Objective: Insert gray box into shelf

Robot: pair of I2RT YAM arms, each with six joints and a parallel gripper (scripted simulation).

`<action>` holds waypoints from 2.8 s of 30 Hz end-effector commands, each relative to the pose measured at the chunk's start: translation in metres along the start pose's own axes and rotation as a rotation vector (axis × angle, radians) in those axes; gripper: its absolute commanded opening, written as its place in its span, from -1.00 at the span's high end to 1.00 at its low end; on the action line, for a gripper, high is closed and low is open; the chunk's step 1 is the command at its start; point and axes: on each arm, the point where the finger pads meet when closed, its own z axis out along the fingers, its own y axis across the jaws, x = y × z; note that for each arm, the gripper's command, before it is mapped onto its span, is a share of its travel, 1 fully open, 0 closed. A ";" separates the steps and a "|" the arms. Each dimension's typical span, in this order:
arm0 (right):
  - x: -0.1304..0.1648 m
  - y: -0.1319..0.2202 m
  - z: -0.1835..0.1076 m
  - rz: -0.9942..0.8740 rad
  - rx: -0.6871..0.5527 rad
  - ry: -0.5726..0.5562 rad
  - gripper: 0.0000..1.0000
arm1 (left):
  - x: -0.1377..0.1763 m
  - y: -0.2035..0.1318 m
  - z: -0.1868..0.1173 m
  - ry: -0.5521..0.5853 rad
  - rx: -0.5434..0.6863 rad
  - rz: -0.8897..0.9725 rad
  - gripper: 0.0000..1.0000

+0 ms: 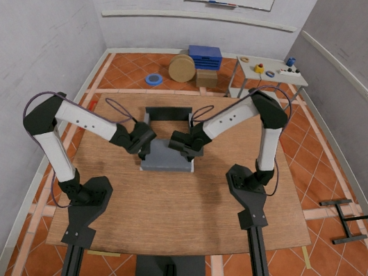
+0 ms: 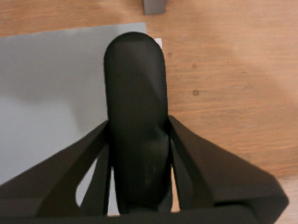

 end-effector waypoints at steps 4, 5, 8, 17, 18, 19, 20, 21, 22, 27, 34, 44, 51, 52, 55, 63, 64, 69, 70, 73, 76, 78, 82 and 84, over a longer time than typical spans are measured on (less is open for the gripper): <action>-0.035 -0.001 -0.028 -0.011 -0.044 -0.115 0.38 | -0.030 -0.005 -0.033 -0.084 -0.020 -0.041 0.38; -0.036 -0.001 -0.029 -0.014 -0.046 -0.116 0.38 | -0.030 -0.005 -0.034 -0.084 -0.022 -0.044 0.38; -0.036 -0.002 -0.029 -0.018 -0.053 -0.117 0.38 | -0.029 -0.005 -0.036 -0.083 -0.027 -0.049 0.38; -0.034 -0.002 -0.028 -0.016 -0.061 -0.118 0.38 | -0.028 -0.006 -0.037 -0.086 -0.031 -0.049 0.38; -0.034 -0.003 -0.028 -0.016 -0.061 -0.117 0.38 | -0.028 -0.006 -0.037 -0.086 -0.031 -0.049 0.38; -0.034 -0.003 -0.028 -0.015 -0.062 -0.117 0.38 | -0.028 -0.006 -0.037 -0.086 -0.031 -0.049 0.38; -0.034 -0.003 -0.028 -0.015 -0.062 -0.117 0.38 | -0.028 -0.006 -0.037 -0.086 -0.031 -0.049 0.38; -0.034 -0.003 -0.028 -0.015 -0.062 -0.117 0.38 | -0.028 -0.006 -0.037 -0.086 -0.031 -0.049 0.38; -0.034 -0.003 -0.028 -0.015 -0.062 -0.117 0.38 | -0.028 -0.006 -0.037 -0.086 -0.031 -0.049 0.38; -0.034 -0.003 -0.028 -0.015 -0.062 -0.117 0.38 | -0.028 -0.006 -0.037 -0.086 -0.031 -0.049 0.38; -0.036 -0.003 -0.027 -0.015 -0.062 -0.117 0.38 | -0.030 -0.007 -0.035 -0.086 -0.031 -0.049 0.38; -0.045 -0.003 -0.021 -0.013 -0.060 -0.116 0.38 | -0.039 -0.007 -0.029 -0.086 -0.029 -0.048 0.38; -0.055 -0.004 -0.013 -0.012 -0.058 -0.115 0.38 | -0.049 -0.008 -0.020 -0.082 -0.025 -0.047 0.38; -0.057 -0.004 -0.012 -0.011 -0.058 -0.115 0.38 | -0.050 -0.008 -0.018 -0.082 -0.024 -0.047 0.38; -0.058 -0.004 -0.011 -0.011 -0.057 -0.115 0.38 | -0.052 -0.008 -0.017 -0.081 -0.023 -0.047 0.38; -0.069 -0.005 -0.003 -0.014 -0.051 -0.114 0.38 | -0.061 -0.009 -0.007 -0.075 -0.018 -0.050 0.38; -0.071 -0.006 -0.002 -0.014 -0.050 -0.114 0.38 | -0.063 -0.009 -0.006 -0.075 -0.018 -0.050 0.38; -0.078 -0.006 0.003 -0.018 -0.046 -0.113 0.38 | -0.070 -0.009 0.000 -0.072 -0.015 -0.053 0.38; -0.080 -0.006 0.004 -0.019 -0.045 -0.113 0.38 | -0.071 -0.009 0.001 -0.071 -0.015 -0.053 0.38; -0.081 -0.006 0.004 -0.020 -0.045 -0.113 0.38 | -0.072 -0.009 0.002 -0.070 -0.015 -0.054 0.38; -0.086 -0.006 0.006 -0.021 -0.043 -0.113 0.38 | -0.076 -0.009 0.005 -0.069 -0.014 -0.055 0.38; -0.089 -0.006 0.008 -0.023 -0.042 -0.112 0.38 | -0.079 -0.009 0.007 -0.069 -0.013 -0.056 0.38; -0.096 -0.006 0.011 -0.025 -0.040 -0.112 0.38 | -0.085 -0.009 0.011 -0.068 -0.013 -0.058 0.38; -0.100 -0.006 0.013 -0.026 -0.039 -0.112 0.38 | -0.088 -0.008 0.013 -0.068 -0.013 -0.058 0.38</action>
